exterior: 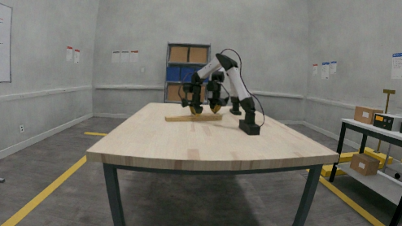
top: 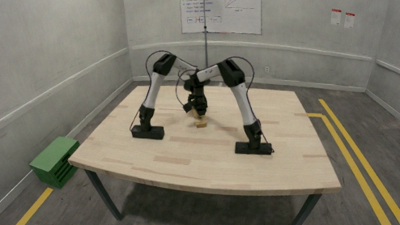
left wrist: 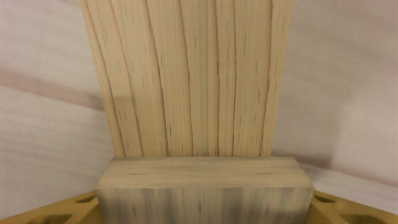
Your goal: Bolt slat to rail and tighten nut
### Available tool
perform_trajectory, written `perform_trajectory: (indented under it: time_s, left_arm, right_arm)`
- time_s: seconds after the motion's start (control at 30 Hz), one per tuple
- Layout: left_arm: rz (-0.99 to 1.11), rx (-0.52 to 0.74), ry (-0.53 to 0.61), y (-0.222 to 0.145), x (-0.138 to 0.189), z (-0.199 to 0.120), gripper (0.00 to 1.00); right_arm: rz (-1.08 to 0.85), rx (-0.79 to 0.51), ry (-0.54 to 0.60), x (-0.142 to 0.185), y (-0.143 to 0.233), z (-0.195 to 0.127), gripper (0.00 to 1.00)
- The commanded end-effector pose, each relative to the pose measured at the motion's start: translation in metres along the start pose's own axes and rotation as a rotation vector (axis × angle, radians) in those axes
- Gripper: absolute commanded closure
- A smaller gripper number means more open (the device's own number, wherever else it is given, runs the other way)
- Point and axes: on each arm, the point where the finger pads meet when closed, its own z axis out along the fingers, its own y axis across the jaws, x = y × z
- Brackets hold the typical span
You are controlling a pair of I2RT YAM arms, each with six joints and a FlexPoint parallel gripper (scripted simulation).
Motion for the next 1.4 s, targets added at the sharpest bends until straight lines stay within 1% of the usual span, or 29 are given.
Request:
perform_trajectory:
  time_s: [0.0,0.17,0.63,0.7,1.2,1.27,1.37]
  left_arm:
    - [0.001,0.016,-0.009,-0.0040,-0.0010,-0.0053,0.33]
    - [0.001,0.016,-0.009,-0.0040,-0.0010,-0.0053,0.33]
    - [0.001,0.016,-0.009,-0.0040,-0.0010,-0.0053,0.33]
    - [0.001,0.016,-0.009,-0.0040,-0.0010,-0.0053,0.33]
    - [0.001,0.016,-0.009,-0.0040,-0.0010,-0.0053,0.33]
    - [0.001,0.016,-0.009,-0.0040,-0.0010,-0.0053,0.33]
    - [0.001,0.016,-0.009,-0.0040,-0.0010,-0.0053,0.33]
  right_arm:
    - [0.003,0.026,-0.009,-0.0006,-0.0059,-0.0042,0.86]
    - [0.029,0.025,-0.009,-0.0006,-0.0058,-0.0042,0.86]
    - [0.581,0.018,-0.014,-0.0006,-0.0058,-0.0041,0.86]
    - [0.581,0.018,-0.014,-0.0006,-0.0058,-0.0041,0.86]
    - [1.180,0.009,-0.016,-0.0006,-0.0058,-0.0040,0.86]
    - [1.180,0.009,-0.016,-0.0006,-0.0058,-0.0040,0.86]
    - [1.300,0.008,-0.016,-0.0005,-0.0058,-0.0039,0.86]
